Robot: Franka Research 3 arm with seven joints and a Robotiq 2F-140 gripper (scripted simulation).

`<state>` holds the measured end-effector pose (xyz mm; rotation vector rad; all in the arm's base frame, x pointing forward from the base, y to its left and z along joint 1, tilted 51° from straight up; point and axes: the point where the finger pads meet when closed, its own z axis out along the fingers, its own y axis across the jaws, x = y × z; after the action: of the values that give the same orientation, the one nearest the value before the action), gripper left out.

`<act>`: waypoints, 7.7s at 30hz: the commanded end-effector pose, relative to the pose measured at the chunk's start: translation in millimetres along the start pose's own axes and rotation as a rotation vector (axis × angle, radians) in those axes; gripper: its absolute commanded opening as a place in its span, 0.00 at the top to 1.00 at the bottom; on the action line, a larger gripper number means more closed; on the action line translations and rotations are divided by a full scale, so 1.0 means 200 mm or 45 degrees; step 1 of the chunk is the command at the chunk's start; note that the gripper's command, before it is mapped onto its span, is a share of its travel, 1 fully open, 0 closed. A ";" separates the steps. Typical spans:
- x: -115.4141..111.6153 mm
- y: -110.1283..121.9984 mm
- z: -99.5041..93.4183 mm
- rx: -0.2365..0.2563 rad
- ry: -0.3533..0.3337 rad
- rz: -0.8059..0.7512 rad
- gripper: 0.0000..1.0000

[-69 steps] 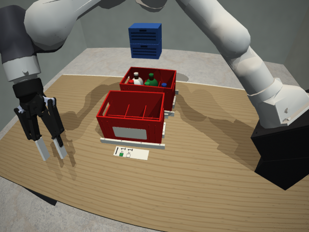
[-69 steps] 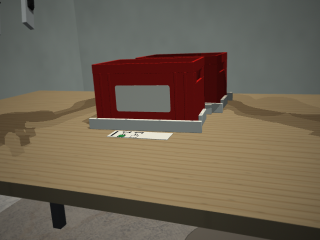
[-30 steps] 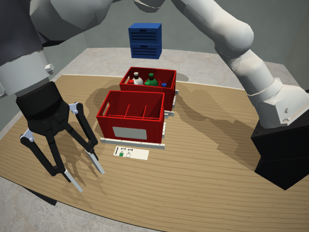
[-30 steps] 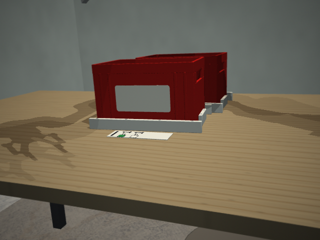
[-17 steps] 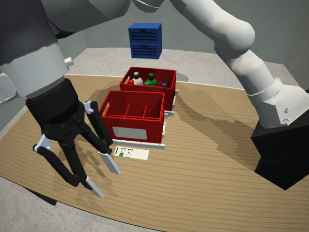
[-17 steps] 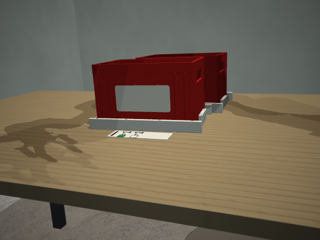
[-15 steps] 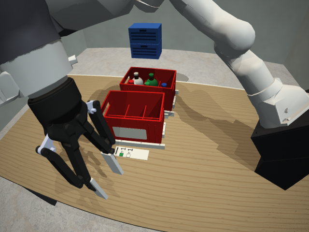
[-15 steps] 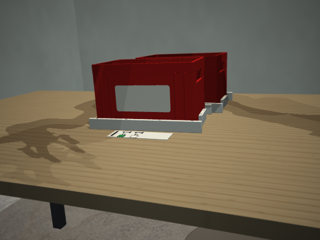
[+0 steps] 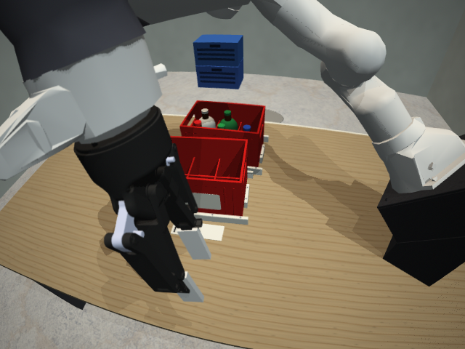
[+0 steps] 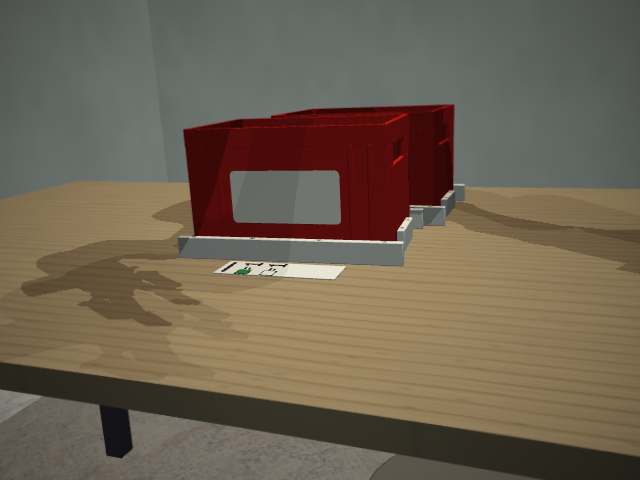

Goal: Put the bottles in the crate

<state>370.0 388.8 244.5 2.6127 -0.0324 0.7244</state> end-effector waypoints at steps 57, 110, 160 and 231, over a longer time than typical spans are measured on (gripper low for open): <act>-0.26 0.12 -0.04 -0.212 0.159 -0.984 0.62; 0.42 1.04 0.22 -0.377 0.085 -1.484 0.62; 0.64 1.33 0.30 -0.272 0.080 -1.888 0.62; 0.52 1.81 0.14 -0.227 0.147 -1.157 0.62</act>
<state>428.9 61.8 419.7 2.0074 1.0894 0.4416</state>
